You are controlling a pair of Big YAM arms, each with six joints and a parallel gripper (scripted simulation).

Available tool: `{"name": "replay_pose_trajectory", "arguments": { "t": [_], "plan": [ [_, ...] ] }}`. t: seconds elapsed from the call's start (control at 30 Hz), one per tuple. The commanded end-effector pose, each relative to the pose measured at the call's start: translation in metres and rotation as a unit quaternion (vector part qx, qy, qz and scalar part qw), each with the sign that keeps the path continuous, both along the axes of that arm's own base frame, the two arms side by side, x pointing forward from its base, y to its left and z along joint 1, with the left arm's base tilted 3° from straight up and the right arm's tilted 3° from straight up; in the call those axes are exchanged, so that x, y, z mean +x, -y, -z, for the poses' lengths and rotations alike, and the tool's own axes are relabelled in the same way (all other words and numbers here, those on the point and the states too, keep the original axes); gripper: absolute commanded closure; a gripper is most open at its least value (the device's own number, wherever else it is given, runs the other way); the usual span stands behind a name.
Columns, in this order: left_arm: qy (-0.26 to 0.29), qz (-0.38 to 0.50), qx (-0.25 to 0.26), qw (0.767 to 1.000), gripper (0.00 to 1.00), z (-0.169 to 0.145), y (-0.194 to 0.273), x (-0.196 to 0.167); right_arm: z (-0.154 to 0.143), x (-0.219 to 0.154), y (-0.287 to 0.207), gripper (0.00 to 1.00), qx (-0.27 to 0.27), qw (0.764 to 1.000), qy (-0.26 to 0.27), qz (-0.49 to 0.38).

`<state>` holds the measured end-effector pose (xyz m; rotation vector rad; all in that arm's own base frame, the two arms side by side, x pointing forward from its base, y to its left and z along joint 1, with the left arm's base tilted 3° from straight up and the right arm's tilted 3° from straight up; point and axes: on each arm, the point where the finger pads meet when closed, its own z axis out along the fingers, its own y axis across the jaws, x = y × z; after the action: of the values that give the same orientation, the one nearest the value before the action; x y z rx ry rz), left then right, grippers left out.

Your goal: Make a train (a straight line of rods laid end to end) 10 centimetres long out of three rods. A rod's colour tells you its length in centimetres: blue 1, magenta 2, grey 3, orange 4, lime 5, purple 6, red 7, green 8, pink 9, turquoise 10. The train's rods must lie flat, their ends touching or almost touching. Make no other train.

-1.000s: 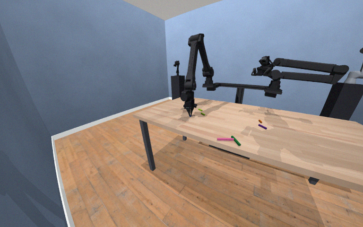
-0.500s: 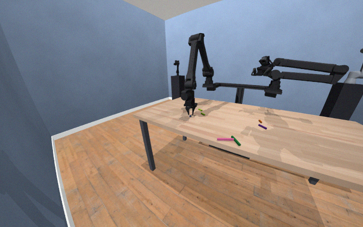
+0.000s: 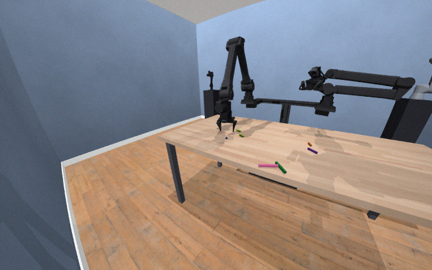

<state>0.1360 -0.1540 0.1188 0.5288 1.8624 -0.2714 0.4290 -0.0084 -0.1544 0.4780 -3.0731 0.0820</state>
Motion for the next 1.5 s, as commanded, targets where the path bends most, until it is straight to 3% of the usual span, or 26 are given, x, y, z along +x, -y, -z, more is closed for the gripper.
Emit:
{"name": "replay_pose_trajectory", "arguments": {
  "t": [0.0,0.1,0.2,0.3,0.47,0.7,0.77,0.83,0.97,1.13,1.47],
  "plan": [
    [-0.003,0.0,-0.02,1.0,0.0,-0.011,0.005,-0.001,-0.025,0.026,-0.015,0.34,0.004,0.999,0.033,0.011],
    [-0.002,0.0,-0.018,1.0,0.0,-0.014,0.004,-0.001,-0.021,0.054,-0.047,0.67,0.03,0.997,0.074,0.022],
    [-0.002,0.0,-0.017,1.0,0.0,-0.015,0.003,-0.001,-0.016,0.063,-0.063,0.67,0.043,0.995,0.086,0.023],
    [0.0,-0.002,-0.007,1.0,0.0,-0.009,0.0,0.001,-0.018,0.093,-0.116,0.67,0.09,0.987,0.13,0.021],
    [0.0,-0.002,-0.006,1.0,0.0,-0.009,0.0,0.001,-0.019,0.107,-0.192,0.67,0.156,0.976,0.149,0.016],
    [-0.001,0.0,-0.01,1.0,0.0,-0.01,0.002,0.0,-0.015,0.085,-0.307,0.67,0.234,0.967,0.105,0.009],
    [-0.001,0.0,-0.01,1.0,0.0,-0.01,0.002,0.0,-0.015,0.085,-0.307,0.67,0.234,0.967,0.105,0.009],
    [-0.001,0.0,-0.01,1.0,0.0,-0.01,0.002,0.0,-0.009,0.056,-0.364,0.67,0.251,0.966,0.061,0.01],
    [-0.001,0.0,-0.01,1.0,0.0,-0.01,0.002,0.0,0.002,0.021,-0.411,0.67,0.24,0.97,0.02,0.013],
    [-0.001,0.0,-0.01,1.0,0.0,-0.01,0.002,0.0,0.021,-0.033,-0.464,0.67,0.183,0.983,-0.012,0.022],
    [-0.001,0.0,-0.01,1.0,0.0,-0.01,0.002,0.0,0.046,-0.127,-0.522,0.67,0.054,0.998,-0.003,0.02]
  ]
}}
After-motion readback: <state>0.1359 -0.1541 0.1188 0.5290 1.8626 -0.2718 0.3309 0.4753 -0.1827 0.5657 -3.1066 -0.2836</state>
